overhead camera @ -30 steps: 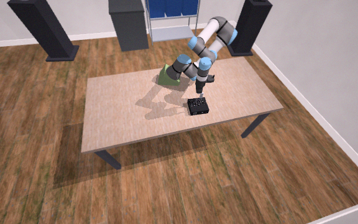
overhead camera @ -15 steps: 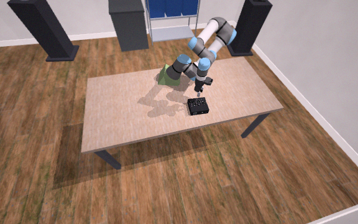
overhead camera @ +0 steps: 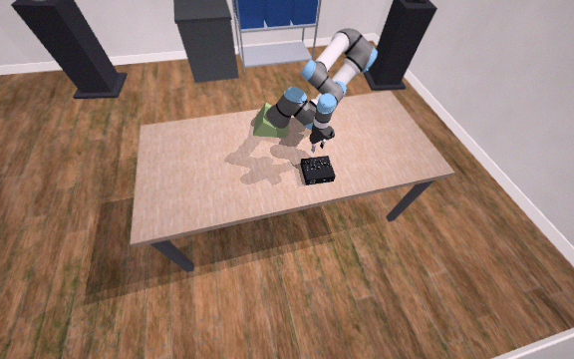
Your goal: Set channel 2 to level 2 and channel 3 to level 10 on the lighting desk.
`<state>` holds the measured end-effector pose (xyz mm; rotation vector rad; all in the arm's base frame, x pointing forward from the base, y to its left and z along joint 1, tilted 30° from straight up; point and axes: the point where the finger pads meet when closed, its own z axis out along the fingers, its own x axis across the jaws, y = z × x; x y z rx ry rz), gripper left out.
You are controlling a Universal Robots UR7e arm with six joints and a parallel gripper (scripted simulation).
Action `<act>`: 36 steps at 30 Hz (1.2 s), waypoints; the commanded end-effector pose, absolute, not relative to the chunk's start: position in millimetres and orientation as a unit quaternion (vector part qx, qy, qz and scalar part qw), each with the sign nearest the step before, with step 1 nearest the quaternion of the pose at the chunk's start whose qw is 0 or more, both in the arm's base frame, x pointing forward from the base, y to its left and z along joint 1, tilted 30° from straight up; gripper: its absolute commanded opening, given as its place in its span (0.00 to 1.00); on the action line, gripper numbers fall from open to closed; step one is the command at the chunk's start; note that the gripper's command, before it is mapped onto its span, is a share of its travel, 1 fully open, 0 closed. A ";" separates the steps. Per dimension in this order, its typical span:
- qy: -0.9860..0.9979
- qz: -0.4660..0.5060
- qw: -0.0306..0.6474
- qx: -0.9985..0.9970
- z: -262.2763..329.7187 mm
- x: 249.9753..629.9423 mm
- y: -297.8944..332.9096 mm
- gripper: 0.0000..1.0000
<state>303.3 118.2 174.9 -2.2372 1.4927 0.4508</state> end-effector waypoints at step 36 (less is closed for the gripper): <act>0.659 0.200 0.159 -0.707 159.2 283.9 121.0 1.00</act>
